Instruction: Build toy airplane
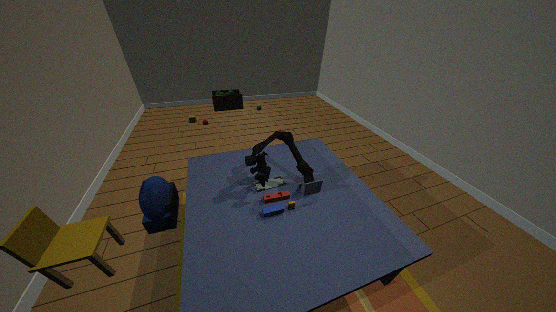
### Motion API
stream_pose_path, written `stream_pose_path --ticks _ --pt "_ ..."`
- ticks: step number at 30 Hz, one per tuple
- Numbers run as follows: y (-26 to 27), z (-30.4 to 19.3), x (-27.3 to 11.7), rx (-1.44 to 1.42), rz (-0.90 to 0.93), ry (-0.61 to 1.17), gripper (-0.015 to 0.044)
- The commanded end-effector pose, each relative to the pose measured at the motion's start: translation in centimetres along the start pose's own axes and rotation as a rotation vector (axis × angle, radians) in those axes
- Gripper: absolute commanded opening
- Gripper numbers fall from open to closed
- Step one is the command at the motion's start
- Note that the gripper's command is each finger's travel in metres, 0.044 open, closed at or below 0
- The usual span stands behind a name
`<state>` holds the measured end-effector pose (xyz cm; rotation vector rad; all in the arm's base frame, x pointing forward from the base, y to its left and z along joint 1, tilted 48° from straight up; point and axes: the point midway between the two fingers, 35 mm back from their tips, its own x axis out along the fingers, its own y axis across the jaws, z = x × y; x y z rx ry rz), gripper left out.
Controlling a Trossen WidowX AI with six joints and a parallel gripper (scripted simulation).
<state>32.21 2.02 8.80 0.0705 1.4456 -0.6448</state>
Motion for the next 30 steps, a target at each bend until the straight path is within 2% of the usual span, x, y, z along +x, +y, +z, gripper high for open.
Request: stream_pose_path --ticks 1,8,14,19,30 --pt "2.3 -3.8 0.7 -0.154 -0.153 -0.022 0.044" --pt "5.2 -10.0 0.8 -0.446 -0.412 -0.176 0.044" --pt "5.2 -10.1 1.0 -0.454 -0.418 -0.182 0.044" --pt "3.5 -8.8 5.4 -0.453 -0.419 -0.183 0.044" --pt "2.8 -8.3 7.0 -0.453 -0.42 -0.183 0.044"
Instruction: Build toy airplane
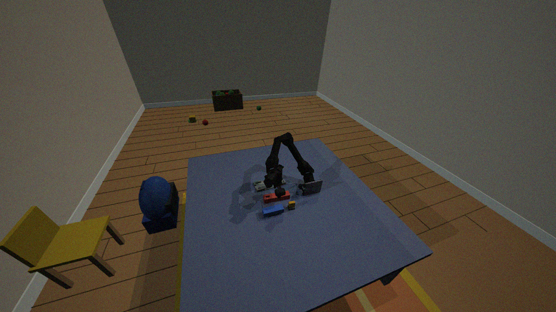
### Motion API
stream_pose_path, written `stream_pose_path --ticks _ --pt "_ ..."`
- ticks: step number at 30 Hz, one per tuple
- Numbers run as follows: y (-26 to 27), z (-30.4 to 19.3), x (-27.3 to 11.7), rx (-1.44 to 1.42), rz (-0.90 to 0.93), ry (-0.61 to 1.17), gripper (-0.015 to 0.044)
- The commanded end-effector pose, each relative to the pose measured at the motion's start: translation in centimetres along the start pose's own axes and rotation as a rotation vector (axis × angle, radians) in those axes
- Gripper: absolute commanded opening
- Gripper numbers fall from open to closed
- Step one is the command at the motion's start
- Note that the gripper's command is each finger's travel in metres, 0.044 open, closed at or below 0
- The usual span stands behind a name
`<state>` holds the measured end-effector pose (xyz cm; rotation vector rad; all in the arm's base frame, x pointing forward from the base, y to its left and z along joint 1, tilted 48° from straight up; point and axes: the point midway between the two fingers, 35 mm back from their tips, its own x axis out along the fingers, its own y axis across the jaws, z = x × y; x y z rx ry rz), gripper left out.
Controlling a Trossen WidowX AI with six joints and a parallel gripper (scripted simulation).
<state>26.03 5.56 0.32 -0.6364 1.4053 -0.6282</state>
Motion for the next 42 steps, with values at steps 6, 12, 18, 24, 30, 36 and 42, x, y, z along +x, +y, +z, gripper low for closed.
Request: stream_pose_path --ticks 6,12,18,24,30,36,42 --pt "0.0 0.0 1.3 -0.007 -0.003 -0.002 0.044" --pt "0.0 0.0 2.3 -0.007 -0.003 -0.002 0.044" --pt "0.0 0.0 3.2 -0.007 -0.004 -0.002 0.044" --pt "0.0 0.0 4.2 -0.007 -0.005 -0.002 0.044" --pt "-0.1 -0.1 5.1 -0.006 -0.006 -0.002 0.044" --pt "-0.1 -0.1 5.2 -0.006 -0.006 -0.002 0.0335" --pt "-0.1 -0.1 5.2 -0.006 -0.006 -0.002 0.0197"
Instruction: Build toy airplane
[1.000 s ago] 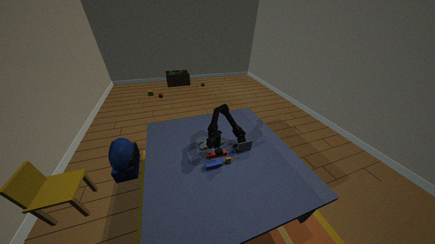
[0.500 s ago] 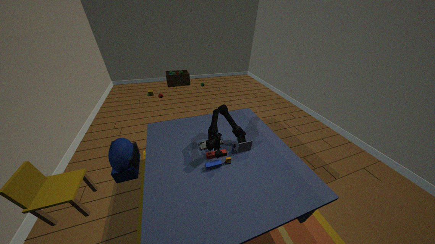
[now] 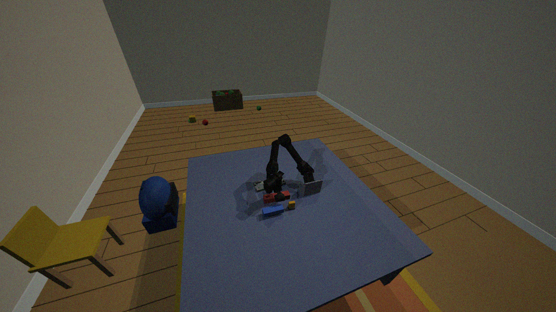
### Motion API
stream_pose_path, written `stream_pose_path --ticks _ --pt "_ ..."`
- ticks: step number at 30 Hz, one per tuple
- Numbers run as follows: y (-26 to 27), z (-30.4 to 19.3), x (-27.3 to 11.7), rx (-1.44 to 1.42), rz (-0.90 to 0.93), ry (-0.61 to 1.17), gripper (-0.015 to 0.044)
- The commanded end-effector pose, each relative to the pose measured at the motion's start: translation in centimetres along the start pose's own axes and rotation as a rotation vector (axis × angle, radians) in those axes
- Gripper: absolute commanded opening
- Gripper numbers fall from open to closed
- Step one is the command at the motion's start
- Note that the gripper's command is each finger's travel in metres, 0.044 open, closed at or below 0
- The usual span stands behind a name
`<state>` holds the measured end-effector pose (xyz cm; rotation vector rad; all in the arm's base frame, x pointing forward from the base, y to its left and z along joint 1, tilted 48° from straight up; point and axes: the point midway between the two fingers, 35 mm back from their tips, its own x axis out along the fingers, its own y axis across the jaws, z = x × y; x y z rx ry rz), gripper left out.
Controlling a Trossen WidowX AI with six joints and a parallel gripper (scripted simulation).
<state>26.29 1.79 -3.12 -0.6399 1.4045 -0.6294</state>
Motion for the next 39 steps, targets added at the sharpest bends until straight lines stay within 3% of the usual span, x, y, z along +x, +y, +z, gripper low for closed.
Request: stream_pose_path --ticks 1,6,12,39 --pt "0.0 0.0 0.1 -0.005 -0.003 -0.002 0.019" --pt "0.0 0.0 0.1 -0.005 -0.003 -0.002 0.0157" --pt "0.1 0.2 -0.9 -0.005 0.0 -0.002 0.0" --pt "0.5 0.6 -9.2 -0.008 0.008 -0.001 0.0"
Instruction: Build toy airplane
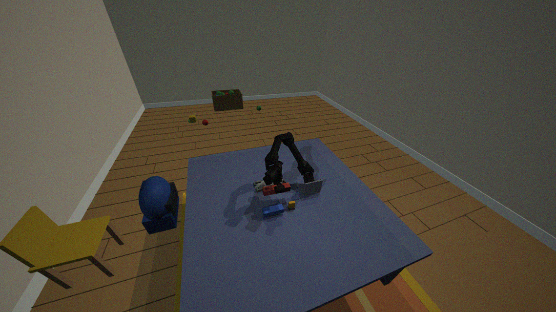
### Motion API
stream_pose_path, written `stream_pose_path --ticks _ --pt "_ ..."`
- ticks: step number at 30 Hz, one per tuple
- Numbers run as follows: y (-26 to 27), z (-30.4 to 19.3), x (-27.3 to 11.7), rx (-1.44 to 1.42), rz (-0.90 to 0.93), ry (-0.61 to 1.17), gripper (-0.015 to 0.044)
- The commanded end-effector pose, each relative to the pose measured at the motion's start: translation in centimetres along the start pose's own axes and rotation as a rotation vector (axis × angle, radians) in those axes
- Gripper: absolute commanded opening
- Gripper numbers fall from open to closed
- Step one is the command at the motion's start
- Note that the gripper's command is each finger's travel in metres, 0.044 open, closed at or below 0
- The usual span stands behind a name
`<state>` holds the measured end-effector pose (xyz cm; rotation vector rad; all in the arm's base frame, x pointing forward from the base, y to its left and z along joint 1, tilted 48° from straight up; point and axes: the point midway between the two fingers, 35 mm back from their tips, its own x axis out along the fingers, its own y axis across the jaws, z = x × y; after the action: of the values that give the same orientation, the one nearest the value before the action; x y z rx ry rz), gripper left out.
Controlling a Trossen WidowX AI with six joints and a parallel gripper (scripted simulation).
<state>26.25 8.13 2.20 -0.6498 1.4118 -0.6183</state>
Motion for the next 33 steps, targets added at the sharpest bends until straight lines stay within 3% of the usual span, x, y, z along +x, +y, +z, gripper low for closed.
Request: stream_pose_path --ticks 1,14,33 --pt "0.0 0.0 -1.3 0.007 0.005 -0.002 0.0" --pt "-0.3 -0.6 -4.7 0.008 -0.001 -0.001 0.0" --pt "-5.4 0.9 -2.6 -0.056 0.022 -0.004 0.0"
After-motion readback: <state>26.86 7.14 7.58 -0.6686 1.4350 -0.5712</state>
